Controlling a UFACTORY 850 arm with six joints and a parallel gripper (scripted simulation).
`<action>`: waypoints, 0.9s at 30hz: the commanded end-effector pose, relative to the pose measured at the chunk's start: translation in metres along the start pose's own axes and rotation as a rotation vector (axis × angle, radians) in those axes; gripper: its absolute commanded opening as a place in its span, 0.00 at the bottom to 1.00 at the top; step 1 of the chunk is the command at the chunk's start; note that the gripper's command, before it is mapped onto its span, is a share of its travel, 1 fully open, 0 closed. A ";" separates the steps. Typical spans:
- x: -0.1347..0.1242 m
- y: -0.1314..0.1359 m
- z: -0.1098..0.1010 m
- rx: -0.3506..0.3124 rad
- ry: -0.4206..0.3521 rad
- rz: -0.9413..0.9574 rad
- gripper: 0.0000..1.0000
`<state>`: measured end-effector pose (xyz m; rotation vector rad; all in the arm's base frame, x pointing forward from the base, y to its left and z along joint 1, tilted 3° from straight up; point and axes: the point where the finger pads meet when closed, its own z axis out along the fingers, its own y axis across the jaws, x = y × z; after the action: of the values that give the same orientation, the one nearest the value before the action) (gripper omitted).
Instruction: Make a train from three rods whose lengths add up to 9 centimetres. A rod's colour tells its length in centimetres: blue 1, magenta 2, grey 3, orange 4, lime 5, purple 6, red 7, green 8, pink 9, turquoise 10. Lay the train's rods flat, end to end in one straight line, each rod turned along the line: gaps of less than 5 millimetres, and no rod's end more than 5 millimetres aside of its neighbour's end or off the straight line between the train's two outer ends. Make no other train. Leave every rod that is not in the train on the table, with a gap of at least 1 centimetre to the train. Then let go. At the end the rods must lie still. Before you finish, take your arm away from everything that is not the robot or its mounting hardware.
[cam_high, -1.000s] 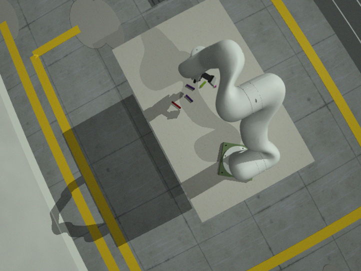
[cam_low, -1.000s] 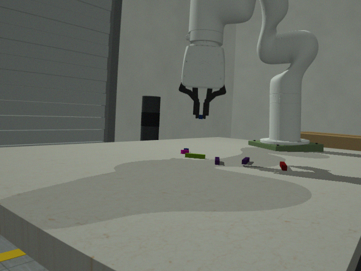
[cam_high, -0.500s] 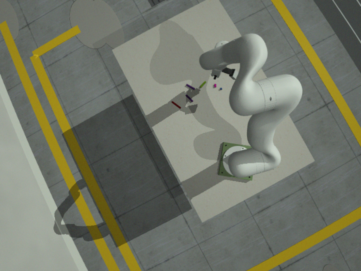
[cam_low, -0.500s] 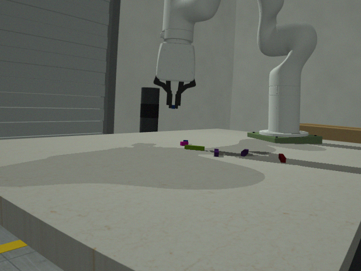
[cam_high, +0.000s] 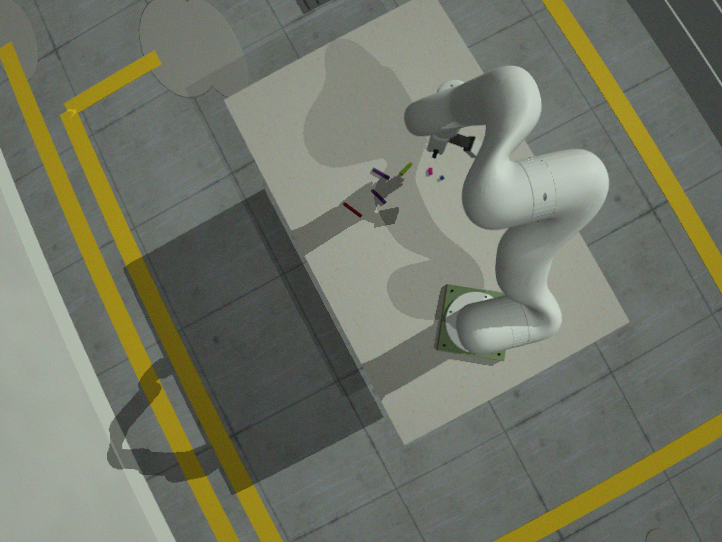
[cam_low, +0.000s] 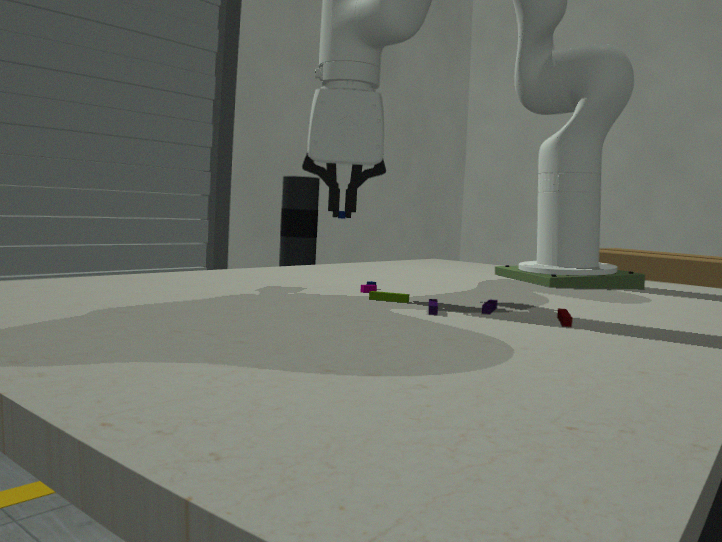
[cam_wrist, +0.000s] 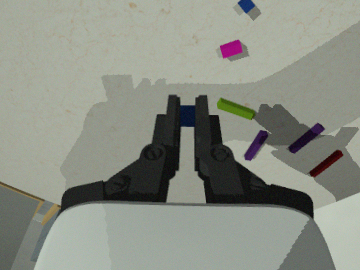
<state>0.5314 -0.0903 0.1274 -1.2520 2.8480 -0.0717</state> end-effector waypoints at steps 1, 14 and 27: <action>0.000 -0.001 0.001 0.001 -0.001 0.000 0.04; 0.000 -0.001 0.035 0.001 -0.001 0.000 0.04; -0.001 -0.002 0.078 0.001 -0.001 0.000 0.04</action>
<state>0.5346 -0.0929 0.0534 -1.2526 2.8486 -0.0691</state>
